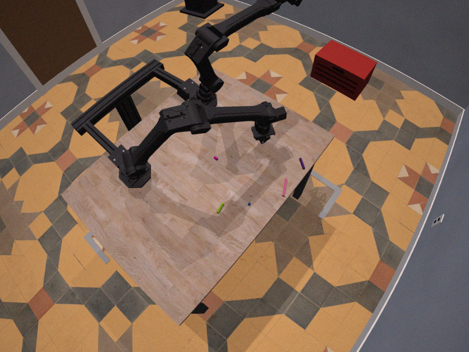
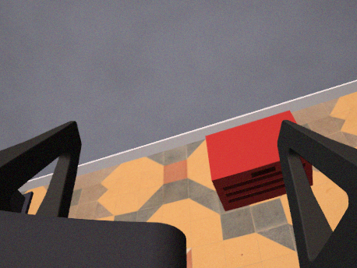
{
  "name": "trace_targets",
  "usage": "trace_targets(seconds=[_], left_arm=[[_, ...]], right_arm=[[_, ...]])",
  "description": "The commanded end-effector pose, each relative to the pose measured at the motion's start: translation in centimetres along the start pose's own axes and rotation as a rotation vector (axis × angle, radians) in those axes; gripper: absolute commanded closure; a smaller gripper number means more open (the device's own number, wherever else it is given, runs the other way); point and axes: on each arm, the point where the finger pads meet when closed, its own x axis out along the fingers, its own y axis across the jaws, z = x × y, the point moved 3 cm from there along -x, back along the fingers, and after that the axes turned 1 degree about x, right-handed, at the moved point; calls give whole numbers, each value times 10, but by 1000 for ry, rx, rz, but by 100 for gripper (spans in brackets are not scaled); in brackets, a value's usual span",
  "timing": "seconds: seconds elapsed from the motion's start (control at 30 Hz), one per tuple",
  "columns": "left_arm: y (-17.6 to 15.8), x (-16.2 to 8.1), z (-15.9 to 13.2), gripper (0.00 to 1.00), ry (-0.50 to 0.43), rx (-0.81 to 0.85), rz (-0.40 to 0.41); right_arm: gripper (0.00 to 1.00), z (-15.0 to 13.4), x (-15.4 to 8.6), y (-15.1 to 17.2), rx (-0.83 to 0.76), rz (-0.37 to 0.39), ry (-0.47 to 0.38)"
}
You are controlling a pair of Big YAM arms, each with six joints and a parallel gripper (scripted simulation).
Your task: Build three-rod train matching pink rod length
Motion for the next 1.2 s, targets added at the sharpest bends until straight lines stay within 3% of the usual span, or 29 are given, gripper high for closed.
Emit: trace_targets(seconds=[0.0, 1.17], left_arm=[[7, -6, 10, 0, -31, -15, 18], [7, -6, 10, 0, -31, -15, 18]], right_arm=[[96, 4, -5, -8, -13, -27, -9], [96, 9, -6, -14, -24, -32, -10]])
